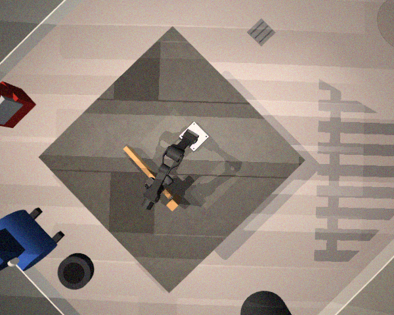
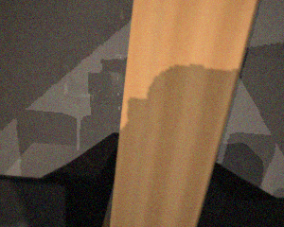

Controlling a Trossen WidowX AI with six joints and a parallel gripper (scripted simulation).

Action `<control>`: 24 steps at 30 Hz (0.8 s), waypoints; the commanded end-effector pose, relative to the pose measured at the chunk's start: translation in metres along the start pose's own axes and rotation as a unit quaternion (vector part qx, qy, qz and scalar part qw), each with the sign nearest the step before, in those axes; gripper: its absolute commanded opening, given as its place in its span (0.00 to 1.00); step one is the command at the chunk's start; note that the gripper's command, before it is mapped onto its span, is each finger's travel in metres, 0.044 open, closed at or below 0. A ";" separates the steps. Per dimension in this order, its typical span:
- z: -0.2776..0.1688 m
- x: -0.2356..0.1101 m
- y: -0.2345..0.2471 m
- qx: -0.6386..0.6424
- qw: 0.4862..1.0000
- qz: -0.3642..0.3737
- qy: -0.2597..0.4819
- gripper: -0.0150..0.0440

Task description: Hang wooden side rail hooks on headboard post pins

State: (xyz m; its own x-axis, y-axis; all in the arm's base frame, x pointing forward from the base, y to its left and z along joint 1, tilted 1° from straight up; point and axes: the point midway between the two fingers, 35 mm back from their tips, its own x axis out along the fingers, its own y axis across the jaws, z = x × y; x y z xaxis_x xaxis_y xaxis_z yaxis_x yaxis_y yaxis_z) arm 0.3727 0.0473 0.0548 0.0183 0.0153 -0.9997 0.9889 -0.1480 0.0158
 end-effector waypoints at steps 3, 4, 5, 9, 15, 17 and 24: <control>-0.002 -0.003 0.001 0.001 1.000 0.003 0.003 0.25; -0.002 -0.003 0.001 0.001 1.000 0.003 0.003 0.25; -0.002 -0.003 0.001 0.001 1.000 0.003 0.003 0.25; -0.002 -0.003 0.001 0.001 1.000 0.003 0.003 0.25; -0.003 -0.004 0.002 0.001 1.000 0.003 0.003 0.25; -0.003 -0.004 0.002 0.001 1.000 0.003 0.003 0.25; -0.004 -0.003 0.003 0.001 1.000 0.003 0.003 0.25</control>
State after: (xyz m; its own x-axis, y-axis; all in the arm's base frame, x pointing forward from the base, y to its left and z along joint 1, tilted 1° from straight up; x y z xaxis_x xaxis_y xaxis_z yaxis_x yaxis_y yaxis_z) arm 0.3730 0.0494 0.0556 0.0159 0.0177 -0.9997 0.9889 -0.1480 0.0131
